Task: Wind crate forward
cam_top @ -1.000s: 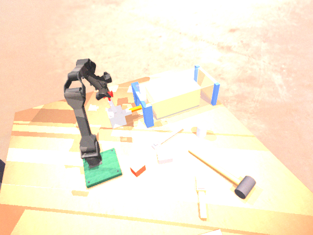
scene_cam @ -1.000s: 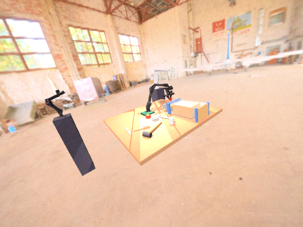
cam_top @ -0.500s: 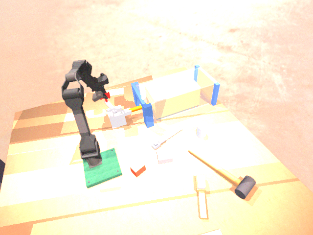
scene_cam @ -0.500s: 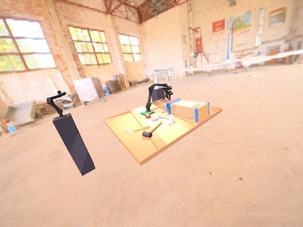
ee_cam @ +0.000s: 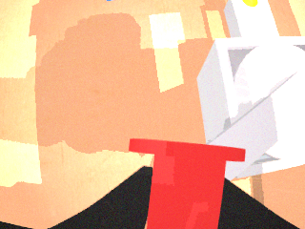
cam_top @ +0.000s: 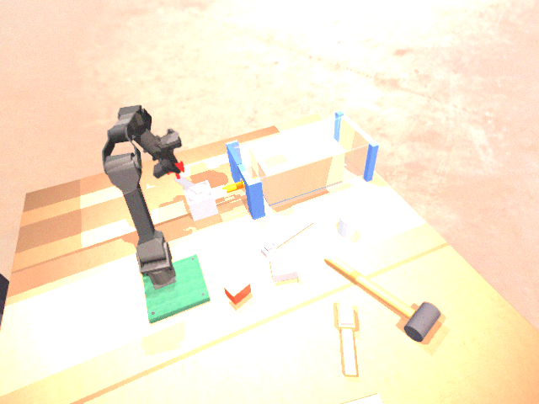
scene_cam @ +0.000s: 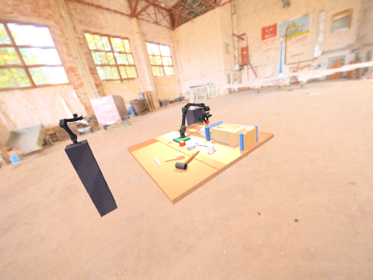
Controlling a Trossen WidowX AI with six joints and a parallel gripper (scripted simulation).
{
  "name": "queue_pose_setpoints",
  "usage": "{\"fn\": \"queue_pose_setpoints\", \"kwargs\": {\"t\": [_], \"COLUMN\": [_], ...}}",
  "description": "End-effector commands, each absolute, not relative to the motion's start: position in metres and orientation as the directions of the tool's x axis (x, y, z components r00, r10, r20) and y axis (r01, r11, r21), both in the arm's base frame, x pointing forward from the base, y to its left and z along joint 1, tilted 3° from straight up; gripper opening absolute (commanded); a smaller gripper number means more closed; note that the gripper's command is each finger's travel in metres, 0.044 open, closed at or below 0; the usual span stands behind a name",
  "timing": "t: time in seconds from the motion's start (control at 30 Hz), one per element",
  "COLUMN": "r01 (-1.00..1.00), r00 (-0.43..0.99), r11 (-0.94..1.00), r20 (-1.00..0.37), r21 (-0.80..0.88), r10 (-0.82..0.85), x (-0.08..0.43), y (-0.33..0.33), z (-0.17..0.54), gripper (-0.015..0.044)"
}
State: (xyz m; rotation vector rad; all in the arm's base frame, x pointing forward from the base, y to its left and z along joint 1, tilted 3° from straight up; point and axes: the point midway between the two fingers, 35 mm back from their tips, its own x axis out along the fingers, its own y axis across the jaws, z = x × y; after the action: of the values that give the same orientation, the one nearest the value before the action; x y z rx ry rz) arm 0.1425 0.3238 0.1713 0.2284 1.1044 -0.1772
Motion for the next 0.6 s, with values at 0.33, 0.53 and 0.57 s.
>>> {"fn": "queue_pose_setpoints", "kwargs": {"t": [0.33, 0.53, 0.57], "r01": [0.249, 0.249, 0.249], "r00": [0.415, 0.415, 0.415], "r11": [0.966, 0.966, 0.966], "r20": [-0.909, -0.909, -0.909], "r21": [0.070, 0.069, 0.069], "r10": [-0.041, -0.042, -0.042], "x": [0.121, 0.115, 0.114], "y": [0.309, 0.304, 0.303], "z": [0.165, 0.165, 0.165], "gripper": [0.0000, 0.0000, 0.0000]}}
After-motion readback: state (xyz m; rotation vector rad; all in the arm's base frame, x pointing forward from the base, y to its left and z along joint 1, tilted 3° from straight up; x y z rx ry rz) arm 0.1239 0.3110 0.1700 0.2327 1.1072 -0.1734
